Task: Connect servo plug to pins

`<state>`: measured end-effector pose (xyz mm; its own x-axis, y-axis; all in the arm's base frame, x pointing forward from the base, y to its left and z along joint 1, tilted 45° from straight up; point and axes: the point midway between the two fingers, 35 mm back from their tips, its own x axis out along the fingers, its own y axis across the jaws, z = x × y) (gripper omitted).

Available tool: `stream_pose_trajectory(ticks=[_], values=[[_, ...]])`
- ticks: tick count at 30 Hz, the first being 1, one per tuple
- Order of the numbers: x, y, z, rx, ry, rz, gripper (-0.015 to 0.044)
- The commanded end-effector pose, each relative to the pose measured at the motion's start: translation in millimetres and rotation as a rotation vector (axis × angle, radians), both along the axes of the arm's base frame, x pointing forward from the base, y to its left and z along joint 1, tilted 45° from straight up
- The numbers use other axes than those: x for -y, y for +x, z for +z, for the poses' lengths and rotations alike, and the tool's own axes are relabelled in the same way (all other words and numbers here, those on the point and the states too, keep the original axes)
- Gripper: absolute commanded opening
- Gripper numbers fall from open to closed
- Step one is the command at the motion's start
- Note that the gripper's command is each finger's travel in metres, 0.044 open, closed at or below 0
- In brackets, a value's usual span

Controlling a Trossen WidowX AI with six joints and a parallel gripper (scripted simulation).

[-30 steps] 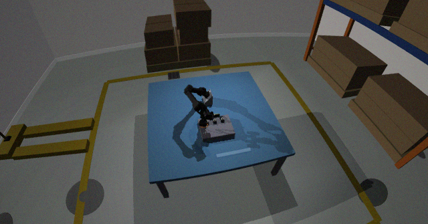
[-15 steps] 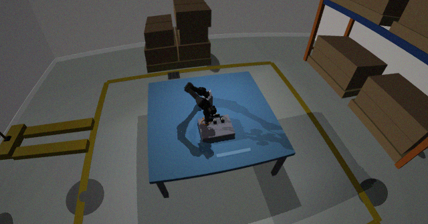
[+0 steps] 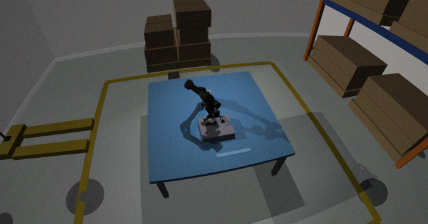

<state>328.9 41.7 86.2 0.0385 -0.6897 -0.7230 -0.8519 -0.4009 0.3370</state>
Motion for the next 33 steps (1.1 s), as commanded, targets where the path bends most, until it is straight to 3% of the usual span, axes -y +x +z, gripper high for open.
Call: stream_pose_trajectory(ticks=[1, 26, 33], values=[[-7.8, -15.1, -6.6, -0.096, 0.003, 0.101, 0.0000], [-19.8, -113.2, -43.0, -0.695, -0.047, 0.709, 0.0000], [-17.2, -118.8, -46.9, -0.730, -0.051, 0.743, 0.0000]])
